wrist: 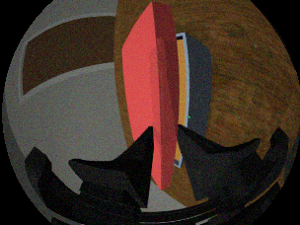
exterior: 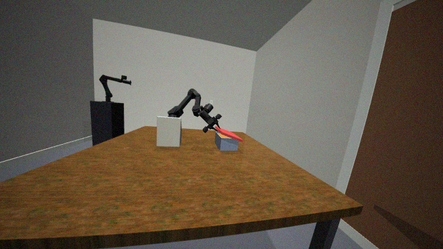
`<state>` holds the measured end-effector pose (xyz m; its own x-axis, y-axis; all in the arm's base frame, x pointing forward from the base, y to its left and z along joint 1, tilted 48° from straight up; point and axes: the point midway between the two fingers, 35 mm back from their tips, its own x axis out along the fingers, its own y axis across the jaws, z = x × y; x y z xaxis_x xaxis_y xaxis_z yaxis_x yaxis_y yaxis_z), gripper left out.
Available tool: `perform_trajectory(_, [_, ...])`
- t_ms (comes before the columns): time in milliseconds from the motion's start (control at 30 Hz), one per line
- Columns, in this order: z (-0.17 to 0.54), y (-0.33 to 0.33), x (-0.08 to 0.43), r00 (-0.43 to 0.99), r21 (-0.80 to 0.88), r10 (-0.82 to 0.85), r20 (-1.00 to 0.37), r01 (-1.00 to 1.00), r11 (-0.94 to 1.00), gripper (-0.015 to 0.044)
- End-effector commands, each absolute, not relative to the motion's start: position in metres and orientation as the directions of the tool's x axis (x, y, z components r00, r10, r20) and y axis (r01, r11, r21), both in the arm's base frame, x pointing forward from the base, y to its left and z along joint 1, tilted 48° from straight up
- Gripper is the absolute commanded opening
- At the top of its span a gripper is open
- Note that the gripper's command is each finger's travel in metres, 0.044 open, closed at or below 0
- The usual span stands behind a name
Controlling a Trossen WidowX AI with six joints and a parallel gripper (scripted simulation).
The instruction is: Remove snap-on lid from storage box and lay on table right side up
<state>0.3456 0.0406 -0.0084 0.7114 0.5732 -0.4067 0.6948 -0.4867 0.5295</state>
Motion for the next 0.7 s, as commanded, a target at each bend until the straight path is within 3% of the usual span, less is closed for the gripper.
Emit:
perform_trajectory(0, [-0.003,0.036,0.35,0.716,0.538,0.571,-0.401,0.689,-0.486,0.0])
perform_trajectory(667, [0.015,0.018,0.364,0.717,0.539,0.57,-0.401,0.688,-0.486,0.0])
